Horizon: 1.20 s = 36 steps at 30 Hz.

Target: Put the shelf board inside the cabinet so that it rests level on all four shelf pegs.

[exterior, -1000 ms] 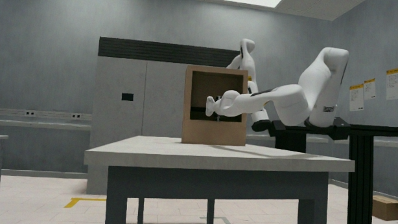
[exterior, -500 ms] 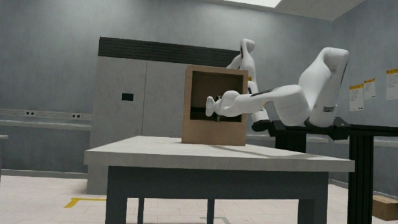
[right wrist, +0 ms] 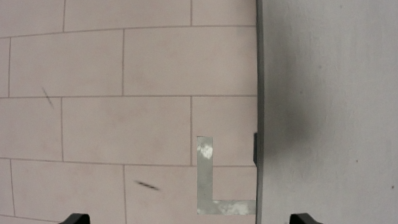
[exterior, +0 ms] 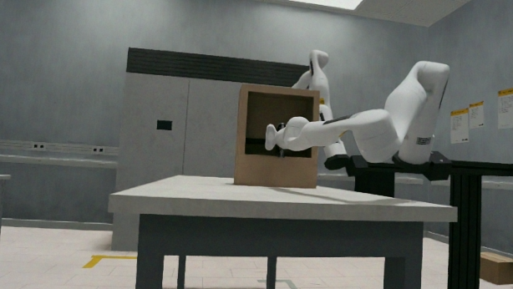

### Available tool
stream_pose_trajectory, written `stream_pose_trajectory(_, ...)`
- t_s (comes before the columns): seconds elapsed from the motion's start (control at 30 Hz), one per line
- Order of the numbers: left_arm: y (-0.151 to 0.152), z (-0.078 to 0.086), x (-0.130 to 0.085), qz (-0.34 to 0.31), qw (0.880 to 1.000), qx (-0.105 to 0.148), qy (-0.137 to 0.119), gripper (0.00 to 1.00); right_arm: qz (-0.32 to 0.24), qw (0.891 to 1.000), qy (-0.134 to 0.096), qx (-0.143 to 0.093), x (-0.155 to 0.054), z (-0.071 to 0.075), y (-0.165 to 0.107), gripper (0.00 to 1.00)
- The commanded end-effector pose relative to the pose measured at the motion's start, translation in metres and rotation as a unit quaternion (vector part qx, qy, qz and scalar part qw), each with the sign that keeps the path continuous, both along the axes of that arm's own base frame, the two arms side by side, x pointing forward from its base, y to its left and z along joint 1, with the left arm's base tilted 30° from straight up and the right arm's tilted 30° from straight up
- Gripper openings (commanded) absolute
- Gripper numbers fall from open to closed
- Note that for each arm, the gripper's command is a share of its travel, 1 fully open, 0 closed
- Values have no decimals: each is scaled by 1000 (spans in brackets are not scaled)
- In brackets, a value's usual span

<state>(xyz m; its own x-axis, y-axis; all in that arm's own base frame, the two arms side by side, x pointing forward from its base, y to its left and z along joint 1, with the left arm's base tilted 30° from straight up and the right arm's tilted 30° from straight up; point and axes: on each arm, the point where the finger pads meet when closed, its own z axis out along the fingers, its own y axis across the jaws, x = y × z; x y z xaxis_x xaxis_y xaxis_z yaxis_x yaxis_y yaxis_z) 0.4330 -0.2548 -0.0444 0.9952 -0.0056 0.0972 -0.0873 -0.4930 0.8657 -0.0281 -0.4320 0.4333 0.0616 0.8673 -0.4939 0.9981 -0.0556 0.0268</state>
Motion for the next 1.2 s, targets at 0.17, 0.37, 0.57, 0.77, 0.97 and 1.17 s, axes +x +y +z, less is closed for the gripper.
stream_pose_trajectory(0.17, 0, 1, 0, 0, 1000, 0, -1, 432, 0, 1000, 0, -1, 0, 1, 0, 1000)
stream_pose_trajectory(0.37, 0, 1, 0, 0, 1000, 0, -1, 432, 0, 1000, 0, -1, 0, 1, 0, 1000)
stream_pose_trajectory(0.57, 0, 1, 0, 0, 1000, 0, -1, 432, 0, 1000, 0, -1, 0, 1, 0, 1000)
stream_pose_trajectory(0.77, 1, 1, 0, 0, 1000, 0, -1, 432, 0, 1000, 0, -1, 0, 1, 0, 1000)
stream_pose_trajectory(0.97, 6, 5, 0, 0, 1000, 0, -1, 432, 0, 1000, 0, -1, 0, 1, 0, 1000)
stream_pose_trajectory(1.17, 18, 11, -1, 0, 1000, 0, -1, 432, 0, 1000, 0, -1, 0, 1, 0, 1000)
